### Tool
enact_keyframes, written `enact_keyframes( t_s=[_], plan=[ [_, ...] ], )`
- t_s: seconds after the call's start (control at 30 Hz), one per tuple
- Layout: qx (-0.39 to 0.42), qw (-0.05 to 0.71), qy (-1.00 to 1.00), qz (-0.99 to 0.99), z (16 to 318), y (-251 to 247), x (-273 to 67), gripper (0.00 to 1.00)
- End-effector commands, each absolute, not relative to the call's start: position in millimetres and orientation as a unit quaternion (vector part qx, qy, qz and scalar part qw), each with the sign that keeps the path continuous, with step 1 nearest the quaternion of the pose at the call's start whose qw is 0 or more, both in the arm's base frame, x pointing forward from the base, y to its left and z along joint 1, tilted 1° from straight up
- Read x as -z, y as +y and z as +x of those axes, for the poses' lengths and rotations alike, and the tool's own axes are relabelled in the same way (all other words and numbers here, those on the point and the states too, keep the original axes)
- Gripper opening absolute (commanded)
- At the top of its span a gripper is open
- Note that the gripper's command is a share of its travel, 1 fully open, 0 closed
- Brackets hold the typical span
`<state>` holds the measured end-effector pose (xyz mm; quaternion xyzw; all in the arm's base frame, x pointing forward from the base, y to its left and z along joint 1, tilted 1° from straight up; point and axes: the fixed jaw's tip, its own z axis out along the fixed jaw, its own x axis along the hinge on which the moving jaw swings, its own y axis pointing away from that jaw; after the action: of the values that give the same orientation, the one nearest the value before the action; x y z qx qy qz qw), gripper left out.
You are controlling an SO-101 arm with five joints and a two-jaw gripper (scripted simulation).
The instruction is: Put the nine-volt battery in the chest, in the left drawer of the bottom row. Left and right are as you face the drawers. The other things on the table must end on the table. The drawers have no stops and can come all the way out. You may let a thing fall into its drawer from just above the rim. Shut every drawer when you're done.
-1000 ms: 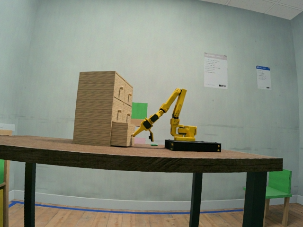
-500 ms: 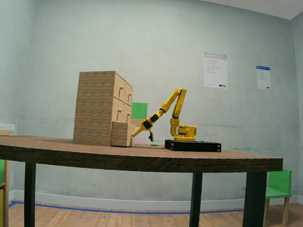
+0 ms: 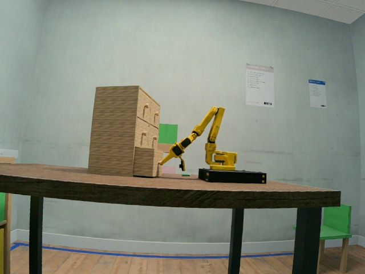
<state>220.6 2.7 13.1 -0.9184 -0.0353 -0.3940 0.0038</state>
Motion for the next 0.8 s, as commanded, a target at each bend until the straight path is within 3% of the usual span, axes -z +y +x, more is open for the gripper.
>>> enact_keyframes(
  t_s=[0.0,0.77],
  plan=[
    [0.387,0.006,-0.033,-0.922,222,3,-10,0.00],
    [0.387,0.006,-0.017,-0.922,246,0,-14,0.00]
  ],
)
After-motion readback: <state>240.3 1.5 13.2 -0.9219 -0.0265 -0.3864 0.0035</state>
